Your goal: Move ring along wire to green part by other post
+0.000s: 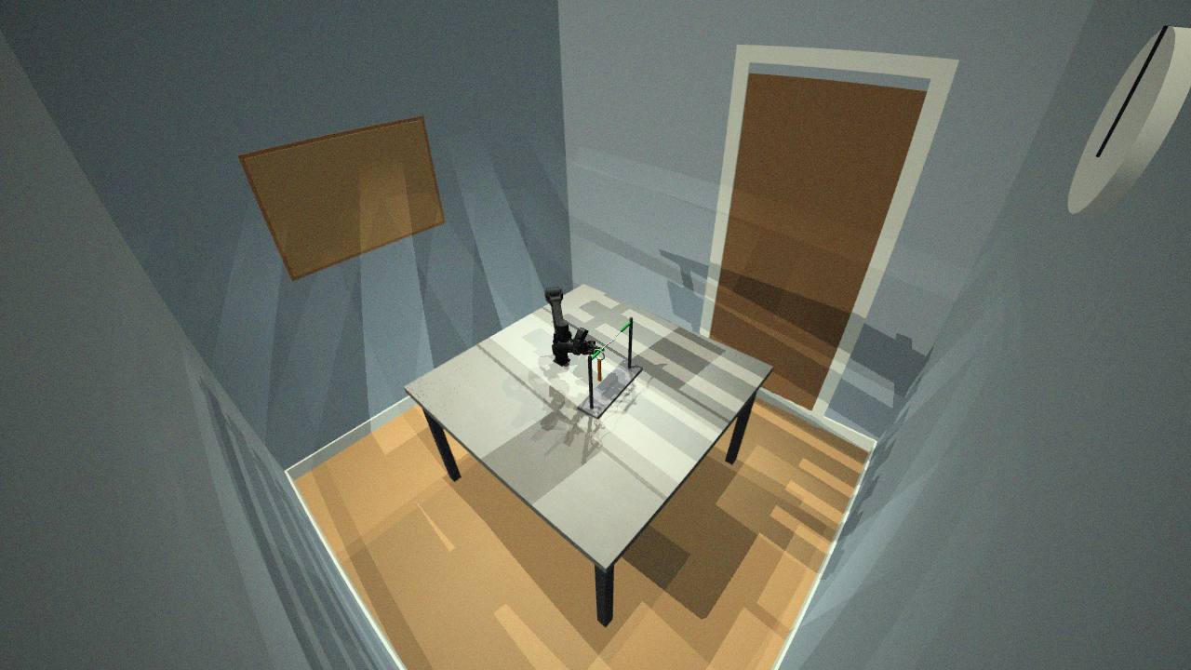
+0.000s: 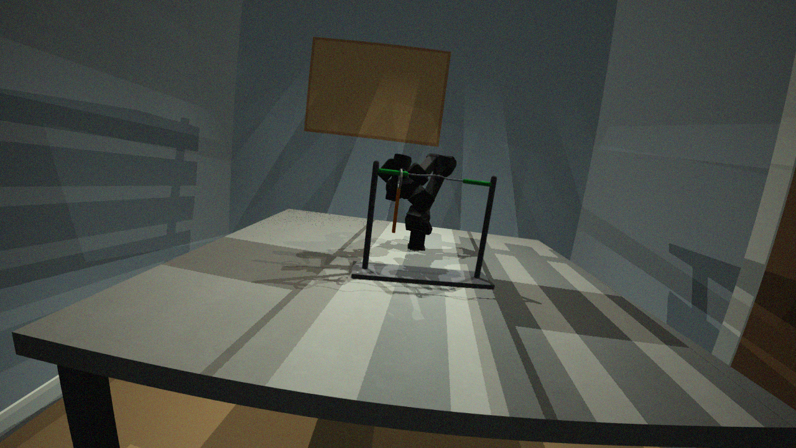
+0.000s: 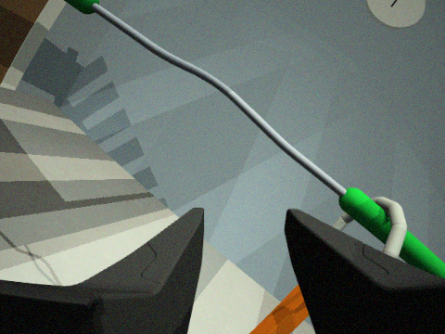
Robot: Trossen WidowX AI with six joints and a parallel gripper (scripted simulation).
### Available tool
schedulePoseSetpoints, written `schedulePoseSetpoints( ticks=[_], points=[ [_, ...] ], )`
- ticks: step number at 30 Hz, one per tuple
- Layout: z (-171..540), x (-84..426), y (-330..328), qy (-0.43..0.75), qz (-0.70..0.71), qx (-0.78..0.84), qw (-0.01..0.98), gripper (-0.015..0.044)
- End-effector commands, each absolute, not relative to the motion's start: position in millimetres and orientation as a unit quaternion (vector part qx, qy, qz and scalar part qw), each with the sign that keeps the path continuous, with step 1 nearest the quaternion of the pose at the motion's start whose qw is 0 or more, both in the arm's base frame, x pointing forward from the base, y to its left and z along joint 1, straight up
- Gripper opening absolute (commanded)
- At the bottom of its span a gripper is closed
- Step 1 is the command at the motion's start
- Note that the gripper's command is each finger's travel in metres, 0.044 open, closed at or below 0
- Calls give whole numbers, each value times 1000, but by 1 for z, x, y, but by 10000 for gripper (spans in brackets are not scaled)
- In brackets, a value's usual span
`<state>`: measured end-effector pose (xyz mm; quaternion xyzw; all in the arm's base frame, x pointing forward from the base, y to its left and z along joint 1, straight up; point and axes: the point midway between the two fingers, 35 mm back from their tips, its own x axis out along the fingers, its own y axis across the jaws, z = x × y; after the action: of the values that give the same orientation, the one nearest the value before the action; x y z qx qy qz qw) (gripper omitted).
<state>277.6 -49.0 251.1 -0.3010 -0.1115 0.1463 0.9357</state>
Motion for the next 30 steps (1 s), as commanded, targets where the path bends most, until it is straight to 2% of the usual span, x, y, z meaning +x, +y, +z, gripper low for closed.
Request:
schedulePoseSetpoints(
  ticks=[1,15,23,30],
  points=[
    [210,268,-71,-55,136,-242,959,160],
    [102,206,-104,59,61,4,996,160],
    [102,208,-105,59,60,6,996,160],
    [124,235,-104,34,59,-6,998,160]
  ],
)
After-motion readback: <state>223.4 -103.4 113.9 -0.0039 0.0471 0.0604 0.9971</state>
